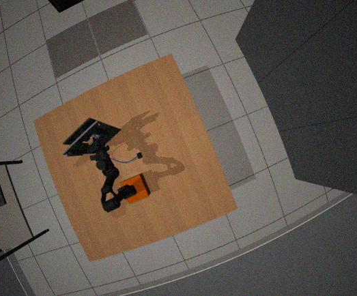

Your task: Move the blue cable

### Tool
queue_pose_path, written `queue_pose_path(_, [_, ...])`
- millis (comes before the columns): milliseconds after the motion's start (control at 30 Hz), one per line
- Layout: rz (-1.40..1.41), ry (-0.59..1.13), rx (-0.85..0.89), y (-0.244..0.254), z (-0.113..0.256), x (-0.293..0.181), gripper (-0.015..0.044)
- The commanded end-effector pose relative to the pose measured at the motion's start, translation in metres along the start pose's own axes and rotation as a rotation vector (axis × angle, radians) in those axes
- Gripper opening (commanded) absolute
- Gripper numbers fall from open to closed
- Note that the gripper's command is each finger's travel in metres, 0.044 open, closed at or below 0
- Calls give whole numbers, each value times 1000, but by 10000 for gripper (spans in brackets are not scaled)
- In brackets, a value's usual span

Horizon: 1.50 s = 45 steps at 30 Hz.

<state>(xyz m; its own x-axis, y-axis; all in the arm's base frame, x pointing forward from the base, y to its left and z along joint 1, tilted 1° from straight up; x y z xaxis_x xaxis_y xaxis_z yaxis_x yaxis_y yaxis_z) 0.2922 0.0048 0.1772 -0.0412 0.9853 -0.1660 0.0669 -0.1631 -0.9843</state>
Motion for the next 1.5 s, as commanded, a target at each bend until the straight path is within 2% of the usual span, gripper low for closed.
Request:
queue_pose_path(0, [-4, 5, -11, -2, -2, 0, 0])
queue_pose_path(1467, [-6, 5, -16, -2, -10, 1, 0])
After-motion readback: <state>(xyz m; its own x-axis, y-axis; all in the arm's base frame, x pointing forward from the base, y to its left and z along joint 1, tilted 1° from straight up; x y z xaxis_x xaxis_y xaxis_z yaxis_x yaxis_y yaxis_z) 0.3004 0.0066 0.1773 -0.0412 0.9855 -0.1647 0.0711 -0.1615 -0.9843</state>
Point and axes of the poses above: the point midway between the two fingers, 35 mm back from their tips, its own z axis back along the fingers, its own y axis across the jaws, x = y × z, the point moved 8 cm from there along z, back along the fingers, and after that the axes turned 11 degrees about z, right-handed, at the moved point
